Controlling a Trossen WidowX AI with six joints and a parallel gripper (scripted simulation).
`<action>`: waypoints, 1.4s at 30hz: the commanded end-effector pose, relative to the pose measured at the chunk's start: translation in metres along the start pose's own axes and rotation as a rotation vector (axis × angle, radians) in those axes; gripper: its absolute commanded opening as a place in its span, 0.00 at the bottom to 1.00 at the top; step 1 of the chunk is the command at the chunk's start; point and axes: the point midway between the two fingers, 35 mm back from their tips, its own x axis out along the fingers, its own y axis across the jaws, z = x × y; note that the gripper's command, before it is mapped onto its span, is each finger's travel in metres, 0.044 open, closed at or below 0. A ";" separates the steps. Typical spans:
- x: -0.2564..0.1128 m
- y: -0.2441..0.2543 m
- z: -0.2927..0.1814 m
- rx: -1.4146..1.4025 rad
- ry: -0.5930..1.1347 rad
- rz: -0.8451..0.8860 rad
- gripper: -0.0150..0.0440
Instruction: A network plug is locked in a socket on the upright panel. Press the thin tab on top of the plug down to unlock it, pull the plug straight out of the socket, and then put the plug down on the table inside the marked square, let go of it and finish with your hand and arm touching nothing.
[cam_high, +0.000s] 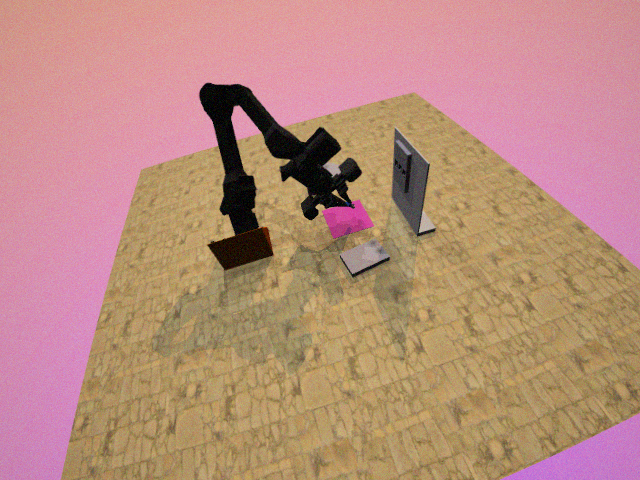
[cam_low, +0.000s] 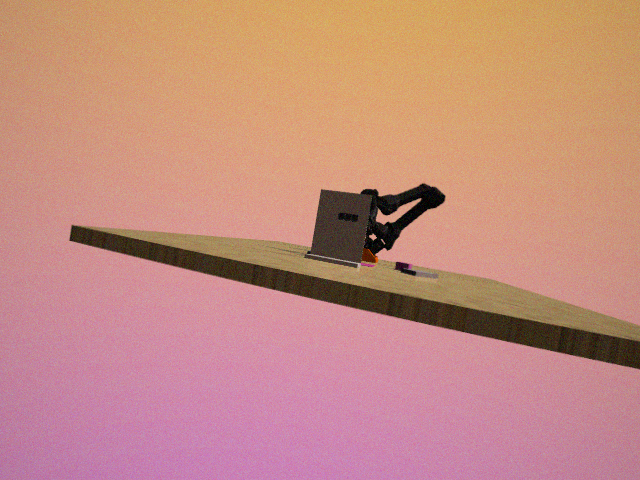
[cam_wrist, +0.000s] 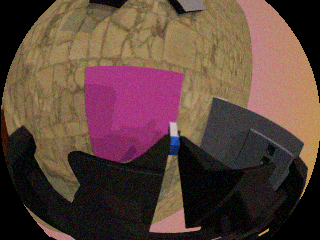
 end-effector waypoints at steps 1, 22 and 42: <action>0.006 0.009 -0.002 0.018 0.002 0.014 0.25; 0.022 0.024 0.001 0.020 -0.002 0.011 0.25; 0.026 0.021 0.004 0.020 -0.002 0.011 0.25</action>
